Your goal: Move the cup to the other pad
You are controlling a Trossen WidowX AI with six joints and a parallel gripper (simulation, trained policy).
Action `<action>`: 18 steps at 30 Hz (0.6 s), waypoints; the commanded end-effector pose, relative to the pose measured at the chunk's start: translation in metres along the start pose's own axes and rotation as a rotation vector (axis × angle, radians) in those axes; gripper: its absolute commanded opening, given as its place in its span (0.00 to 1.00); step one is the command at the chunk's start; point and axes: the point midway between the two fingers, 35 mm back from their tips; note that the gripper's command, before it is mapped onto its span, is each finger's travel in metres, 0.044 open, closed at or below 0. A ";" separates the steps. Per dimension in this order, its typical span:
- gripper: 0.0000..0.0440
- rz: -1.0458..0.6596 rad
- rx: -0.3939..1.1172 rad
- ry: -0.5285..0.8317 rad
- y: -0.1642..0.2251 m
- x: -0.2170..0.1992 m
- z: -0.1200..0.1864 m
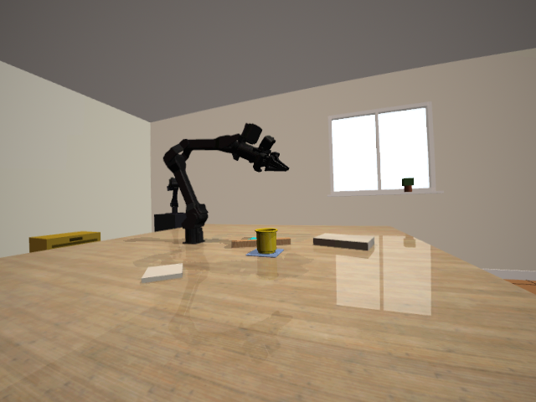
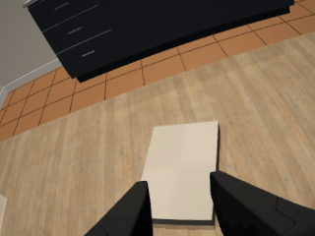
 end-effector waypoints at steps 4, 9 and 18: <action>0.27 -0.044 0.100 0.052 0.009 0.002 -0.009; 0.27 -0.066 0.171 0.093 0.015 0.002 -0.015; 0.29 -0.085 0.296 0.177 0.027 -0.001 -0.023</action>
Point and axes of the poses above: the point midway between the two fingers, 35 mm back from their tips, its own z axis back along the fingers, its own x axis across the jaws, y = z × x, and after that the axes turned 13 degrees about -z, right-handed
